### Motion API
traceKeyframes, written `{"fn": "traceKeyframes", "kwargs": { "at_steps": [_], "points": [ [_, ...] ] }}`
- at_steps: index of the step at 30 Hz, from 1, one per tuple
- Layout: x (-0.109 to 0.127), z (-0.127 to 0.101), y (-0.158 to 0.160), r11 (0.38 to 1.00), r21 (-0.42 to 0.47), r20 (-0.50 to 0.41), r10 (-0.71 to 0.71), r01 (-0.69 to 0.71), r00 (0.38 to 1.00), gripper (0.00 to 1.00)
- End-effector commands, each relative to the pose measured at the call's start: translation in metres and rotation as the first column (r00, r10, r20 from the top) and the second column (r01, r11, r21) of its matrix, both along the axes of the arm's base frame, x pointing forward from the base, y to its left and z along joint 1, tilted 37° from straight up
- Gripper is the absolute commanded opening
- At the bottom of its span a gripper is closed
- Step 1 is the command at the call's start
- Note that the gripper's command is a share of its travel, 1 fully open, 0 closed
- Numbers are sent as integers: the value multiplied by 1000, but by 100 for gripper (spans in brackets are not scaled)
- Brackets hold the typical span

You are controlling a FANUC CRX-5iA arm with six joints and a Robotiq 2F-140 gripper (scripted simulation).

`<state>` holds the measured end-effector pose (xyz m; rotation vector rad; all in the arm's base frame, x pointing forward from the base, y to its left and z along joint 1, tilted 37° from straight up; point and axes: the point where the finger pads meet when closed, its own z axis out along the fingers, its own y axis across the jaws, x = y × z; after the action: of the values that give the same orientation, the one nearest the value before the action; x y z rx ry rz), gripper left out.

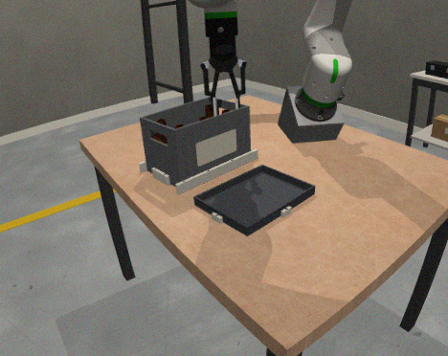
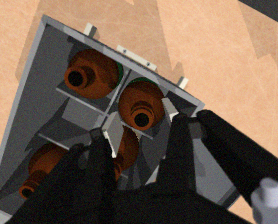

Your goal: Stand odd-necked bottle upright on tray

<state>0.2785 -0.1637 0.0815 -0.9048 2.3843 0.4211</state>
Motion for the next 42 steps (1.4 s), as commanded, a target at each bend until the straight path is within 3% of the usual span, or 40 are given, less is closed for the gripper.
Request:
{"fn": "traceKeyframes", "kwargs": {
  "at_steps": [1,10,24,42],
  "points": [
    [-1,2,-1,1000,-1,0,0,0,1000,44],
    [-5,12,-7,1000,-1,0,0,0,1000,44],
    [-23,48,-28,1000,-1,0,0,0,1000,44],
    [-32,68,-39,1000,-1,0,0,0,1000,44]
  ]
}}
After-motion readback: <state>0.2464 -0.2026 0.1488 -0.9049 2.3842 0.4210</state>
